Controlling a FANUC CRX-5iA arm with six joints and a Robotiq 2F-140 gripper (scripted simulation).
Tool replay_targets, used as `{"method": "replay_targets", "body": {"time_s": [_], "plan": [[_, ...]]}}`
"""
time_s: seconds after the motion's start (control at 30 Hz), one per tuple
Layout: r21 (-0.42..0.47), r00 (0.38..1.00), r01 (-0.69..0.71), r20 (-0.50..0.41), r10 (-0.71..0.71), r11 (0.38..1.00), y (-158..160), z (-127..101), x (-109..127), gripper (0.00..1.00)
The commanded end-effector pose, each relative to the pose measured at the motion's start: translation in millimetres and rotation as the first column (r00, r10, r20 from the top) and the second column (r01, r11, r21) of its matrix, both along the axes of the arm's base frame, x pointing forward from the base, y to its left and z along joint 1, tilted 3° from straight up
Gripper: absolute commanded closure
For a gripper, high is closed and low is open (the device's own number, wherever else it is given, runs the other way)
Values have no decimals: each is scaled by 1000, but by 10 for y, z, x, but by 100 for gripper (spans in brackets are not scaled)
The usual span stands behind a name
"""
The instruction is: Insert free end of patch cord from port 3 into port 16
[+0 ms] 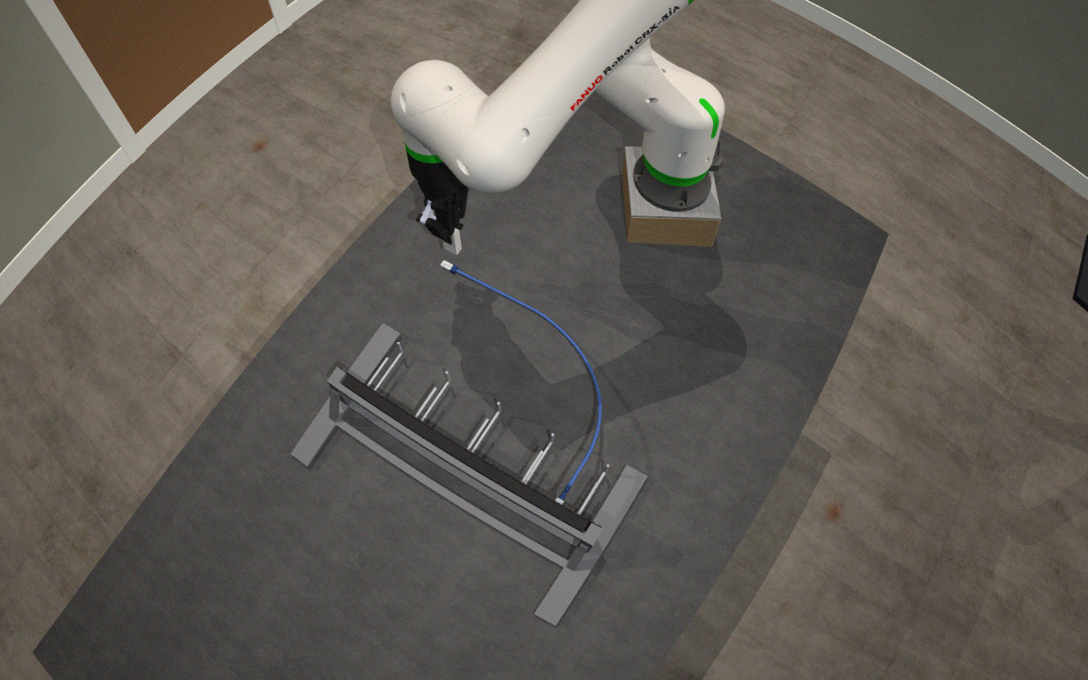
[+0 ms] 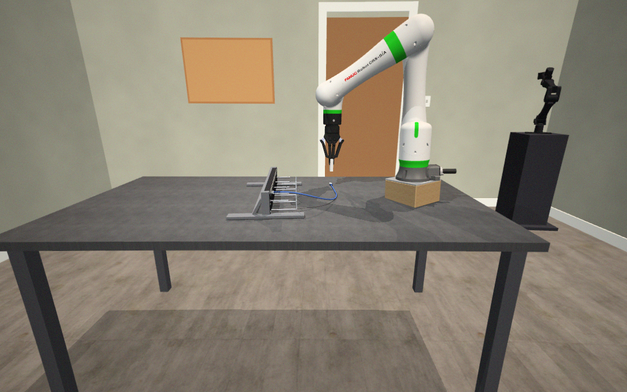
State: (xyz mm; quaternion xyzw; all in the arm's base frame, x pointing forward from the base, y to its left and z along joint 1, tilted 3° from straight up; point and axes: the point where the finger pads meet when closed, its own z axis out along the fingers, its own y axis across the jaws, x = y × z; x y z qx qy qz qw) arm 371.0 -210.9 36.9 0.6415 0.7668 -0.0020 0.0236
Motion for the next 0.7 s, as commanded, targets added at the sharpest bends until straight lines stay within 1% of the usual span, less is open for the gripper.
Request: {"method": "replay_targets", "body": {"time_s": [0.0,0.4,0.53,0.67], "plan": [[0,1000,0,0,0,1000,-1,2,2,100],[-2,1000,1,2,-1,1000,-4,19,39,100],[-6,1000,4,8,-4,1000,-14,77,163,100],[-16,1000,10,20,-10,1000,-30,194,414,100]]}}
